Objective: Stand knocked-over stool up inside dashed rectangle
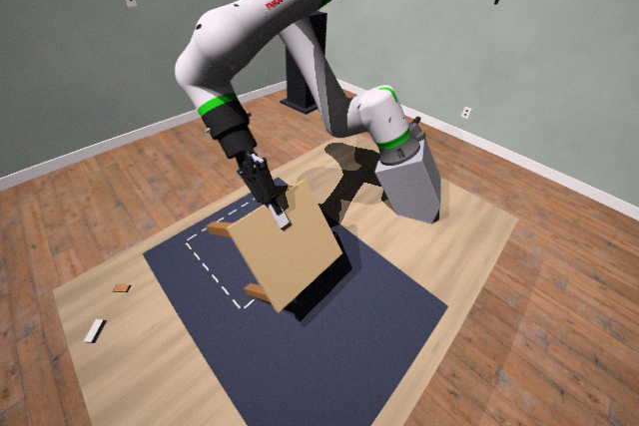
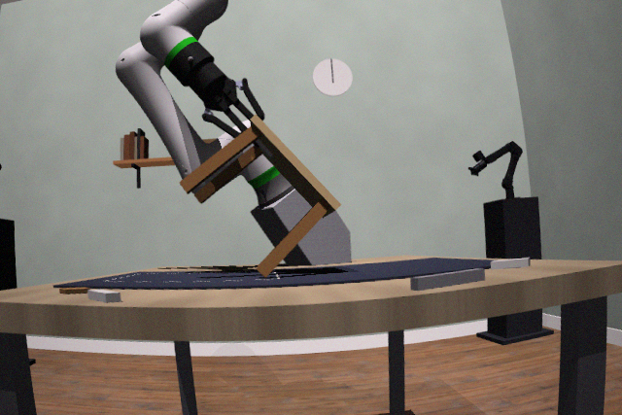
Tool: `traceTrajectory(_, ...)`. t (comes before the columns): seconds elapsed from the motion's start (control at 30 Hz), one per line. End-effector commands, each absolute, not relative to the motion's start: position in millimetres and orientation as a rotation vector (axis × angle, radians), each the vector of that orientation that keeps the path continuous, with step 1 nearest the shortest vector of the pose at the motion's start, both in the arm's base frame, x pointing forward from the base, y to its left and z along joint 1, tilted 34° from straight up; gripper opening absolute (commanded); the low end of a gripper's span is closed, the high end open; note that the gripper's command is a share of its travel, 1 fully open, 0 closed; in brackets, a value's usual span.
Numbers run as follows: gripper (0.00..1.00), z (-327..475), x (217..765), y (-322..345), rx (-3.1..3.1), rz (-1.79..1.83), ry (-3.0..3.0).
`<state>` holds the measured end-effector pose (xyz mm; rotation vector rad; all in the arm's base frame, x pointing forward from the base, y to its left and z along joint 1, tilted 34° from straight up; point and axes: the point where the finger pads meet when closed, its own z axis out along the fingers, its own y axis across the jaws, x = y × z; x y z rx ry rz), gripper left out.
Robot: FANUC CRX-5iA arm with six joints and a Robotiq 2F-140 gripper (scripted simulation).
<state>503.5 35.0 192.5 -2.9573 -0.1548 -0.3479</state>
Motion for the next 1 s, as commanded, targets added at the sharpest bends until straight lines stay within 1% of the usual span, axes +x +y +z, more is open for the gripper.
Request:
traceTrajectory(0.0,0.10,209.5,500.7,7.1,-2.877,-0.307,-0.169)
traceTrajectory(0.17,0.10,211.1,500.8,4.6,-2.793,-0.294,-0.178)
traceTrajectory(0.27,0.10,225.9,500.5,-24.1,-2.775,-0.294,-0.181)
traceTrajectory(0.43,0.10,228.9,500.6,-32.7,-2.647,-0.273,-0.193)
traceTrajectory(0.5,0.10,237.1,500.9,-56.1,-2.647,-0.273,-0.193)
traceTrajectory(0.73,0.10,238.8,501.1,-62.6,-2.519,-0.252,-0.204)
traceTrajectory(0.83,0.10,245.3,502.4,-93.4,-2.517,-0.251,-0.204)
traceTrajectory(0.97,0.10,245.4,502.7,-96.8,-2.412,-0.233,-0.211)
